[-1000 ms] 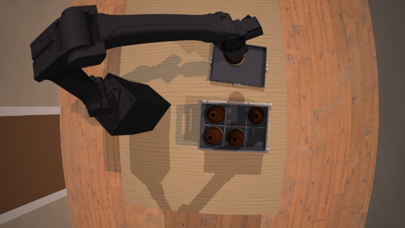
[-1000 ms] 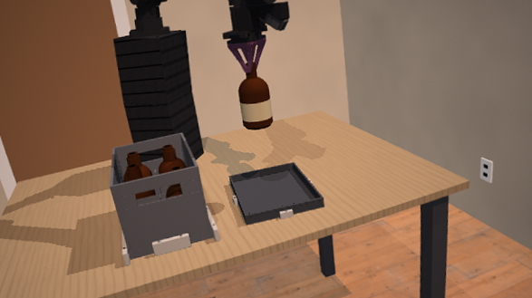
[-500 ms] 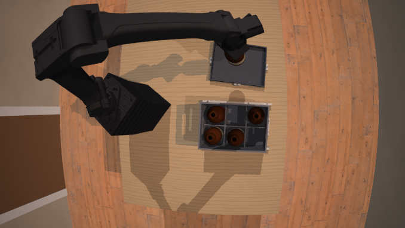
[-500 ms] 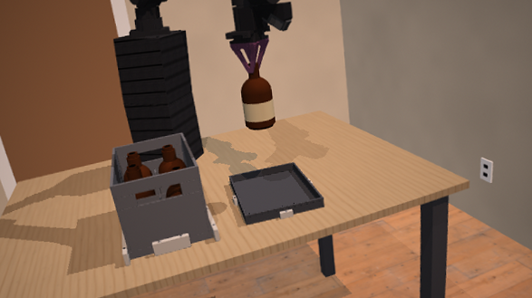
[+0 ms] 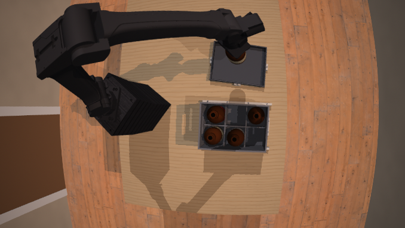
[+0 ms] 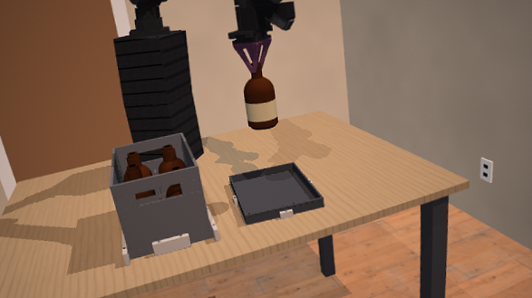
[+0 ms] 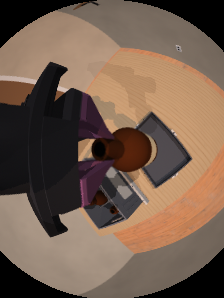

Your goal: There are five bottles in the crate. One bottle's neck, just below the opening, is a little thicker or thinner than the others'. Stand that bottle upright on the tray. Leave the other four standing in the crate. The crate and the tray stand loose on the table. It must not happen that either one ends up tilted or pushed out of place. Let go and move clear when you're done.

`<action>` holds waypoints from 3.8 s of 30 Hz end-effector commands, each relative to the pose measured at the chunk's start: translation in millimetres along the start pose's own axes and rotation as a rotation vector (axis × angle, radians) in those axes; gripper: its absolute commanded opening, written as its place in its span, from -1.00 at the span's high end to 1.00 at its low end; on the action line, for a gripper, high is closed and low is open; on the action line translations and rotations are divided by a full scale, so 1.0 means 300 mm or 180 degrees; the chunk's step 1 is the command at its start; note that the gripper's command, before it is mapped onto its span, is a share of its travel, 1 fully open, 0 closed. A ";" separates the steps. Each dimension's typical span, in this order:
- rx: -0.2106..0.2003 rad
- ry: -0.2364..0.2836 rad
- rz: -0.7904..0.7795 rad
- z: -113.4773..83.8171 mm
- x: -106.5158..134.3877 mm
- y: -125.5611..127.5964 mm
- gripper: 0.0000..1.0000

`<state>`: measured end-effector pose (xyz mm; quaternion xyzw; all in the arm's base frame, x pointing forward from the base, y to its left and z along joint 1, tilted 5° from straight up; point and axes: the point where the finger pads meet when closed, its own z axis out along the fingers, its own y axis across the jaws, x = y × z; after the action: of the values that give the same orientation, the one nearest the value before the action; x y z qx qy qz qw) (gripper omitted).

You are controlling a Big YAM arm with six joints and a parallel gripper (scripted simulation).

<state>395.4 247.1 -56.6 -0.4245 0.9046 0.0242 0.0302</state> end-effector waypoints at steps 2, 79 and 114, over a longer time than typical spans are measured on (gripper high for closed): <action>0.0056 -0.0153 -0.0012 -0.062 -0.099 -0.004 1.00; 0.0072 -0.0201 -0.0014 -0.045 -0.112 -0.009 1.00; 0.0058 -0.0163 -0.0012 0.181 -0.101 -0.006 1.00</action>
<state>396.7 250.1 -119.8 -0.4241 0.9051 0.0232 0.0225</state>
